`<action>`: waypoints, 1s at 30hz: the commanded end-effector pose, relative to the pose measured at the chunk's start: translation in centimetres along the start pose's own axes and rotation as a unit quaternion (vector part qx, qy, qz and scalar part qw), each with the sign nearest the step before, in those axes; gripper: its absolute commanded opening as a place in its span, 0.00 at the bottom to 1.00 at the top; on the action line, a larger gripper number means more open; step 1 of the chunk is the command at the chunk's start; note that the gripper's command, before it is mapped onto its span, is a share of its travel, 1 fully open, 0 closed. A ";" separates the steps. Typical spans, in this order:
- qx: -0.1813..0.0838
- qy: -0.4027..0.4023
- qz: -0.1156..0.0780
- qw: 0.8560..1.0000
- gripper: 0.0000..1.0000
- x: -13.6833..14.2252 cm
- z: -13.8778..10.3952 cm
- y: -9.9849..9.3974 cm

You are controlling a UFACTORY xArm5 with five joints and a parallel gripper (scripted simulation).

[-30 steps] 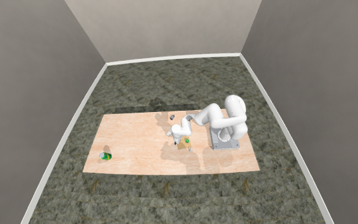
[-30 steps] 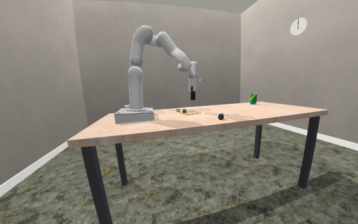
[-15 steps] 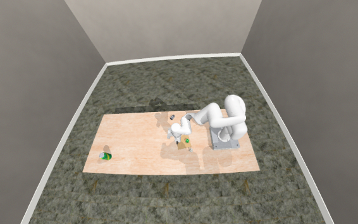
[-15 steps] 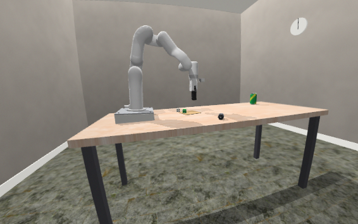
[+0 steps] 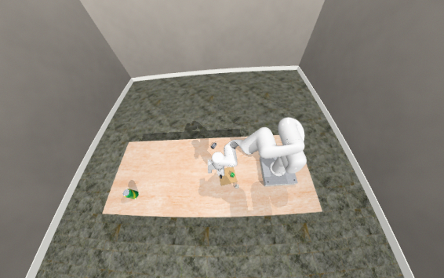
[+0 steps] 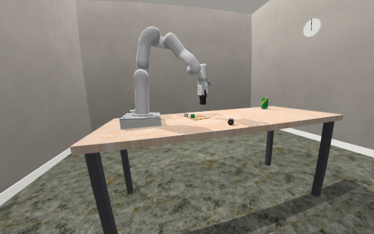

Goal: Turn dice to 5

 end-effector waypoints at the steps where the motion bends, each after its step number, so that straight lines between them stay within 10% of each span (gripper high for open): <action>1: 0.002 -0.006 0.000 1.000 0.27 0.0 0.1 -0.1; 30: 0.002 -0.006 0.000 1.000 0.27 0.1 0.1 2.3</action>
Point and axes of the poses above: the point where the finger pads meet when closed, its own y axis out along the fingers, its own x axis across the jaws, z = x × y, the point moved 3 cm from there along -y, back along the fingers
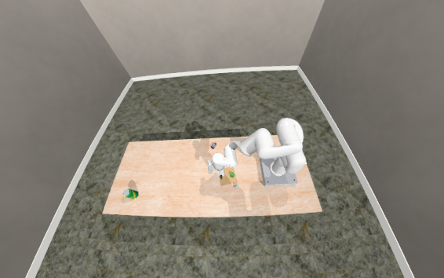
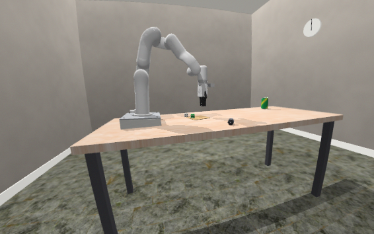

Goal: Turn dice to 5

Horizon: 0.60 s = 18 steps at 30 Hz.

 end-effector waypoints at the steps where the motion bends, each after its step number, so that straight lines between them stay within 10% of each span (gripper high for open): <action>1: 0.002 0.000 0.000 1.000 0.27 0.0 0.1 1.5; 18: 0.002 0.000 0.000 1.000 0.27 0.1 0.2 7.8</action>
Point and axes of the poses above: the point where the finger pads meet when closed, its own y axis out along the fingers, its own x axis across the jaws, z = x × y, the point moved 3 cm from there along -y, back along the fingers
